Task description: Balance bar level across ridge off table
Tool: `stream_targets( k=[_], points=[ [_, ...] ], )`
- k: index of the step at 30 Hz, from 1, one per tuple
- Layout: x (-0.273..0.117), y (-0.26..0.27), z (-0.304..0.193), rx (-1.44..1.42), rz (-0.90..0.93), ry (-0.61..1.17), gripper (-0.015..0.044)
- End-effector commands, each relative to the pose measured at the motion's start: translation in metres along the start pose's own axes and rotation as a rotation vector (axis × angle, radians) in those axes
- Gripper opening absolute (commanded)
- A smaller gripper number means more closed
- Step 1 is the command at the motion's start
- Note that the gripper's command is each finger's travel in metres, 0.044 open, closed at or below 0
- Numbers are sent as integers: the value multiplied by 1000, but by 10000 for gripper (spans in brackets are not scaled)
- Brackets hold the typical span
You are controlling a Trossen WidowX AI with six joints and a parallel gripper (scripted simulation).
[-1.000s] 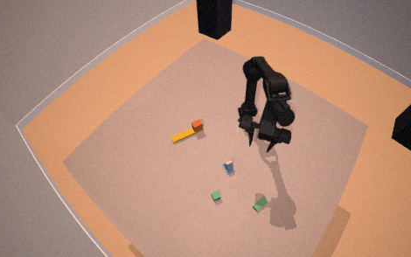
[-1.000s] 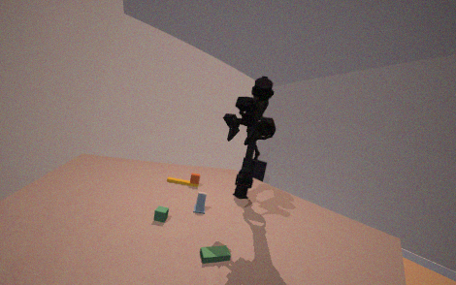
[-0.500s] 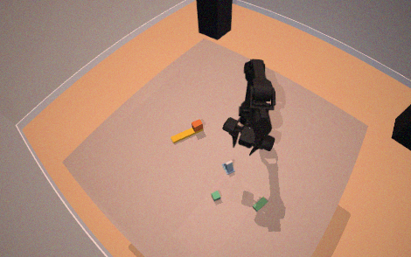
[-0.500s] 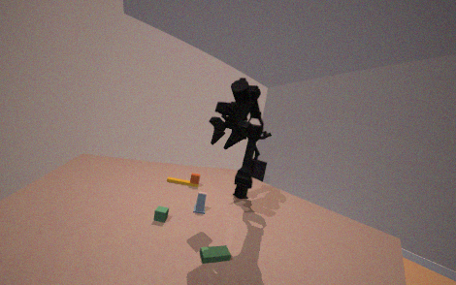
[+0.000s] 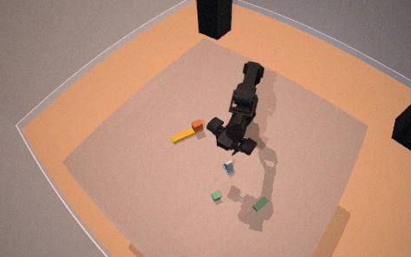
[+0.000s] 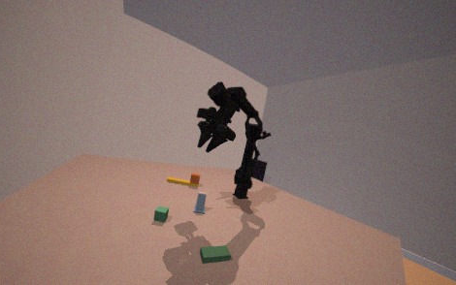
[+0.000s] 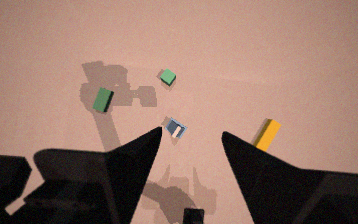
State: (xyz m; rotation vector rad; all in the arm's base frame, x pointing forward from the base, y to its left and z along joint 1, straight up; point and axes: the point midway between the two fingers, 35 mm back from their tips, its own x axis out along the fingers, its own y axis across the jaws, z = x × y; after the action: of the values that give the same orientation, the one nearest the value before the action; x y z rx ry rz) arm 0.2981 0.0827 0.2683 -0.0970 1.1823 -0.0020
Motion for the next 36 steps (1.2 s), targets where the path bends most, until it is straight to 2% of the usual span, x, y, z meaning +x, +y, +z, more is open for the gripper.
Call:
stream_targets(
  k=[1,36],
  points=[
    [10,-14,1,21,-12,29,315],
    [70,-159,-22,265,-72,245,315]
  ],
)
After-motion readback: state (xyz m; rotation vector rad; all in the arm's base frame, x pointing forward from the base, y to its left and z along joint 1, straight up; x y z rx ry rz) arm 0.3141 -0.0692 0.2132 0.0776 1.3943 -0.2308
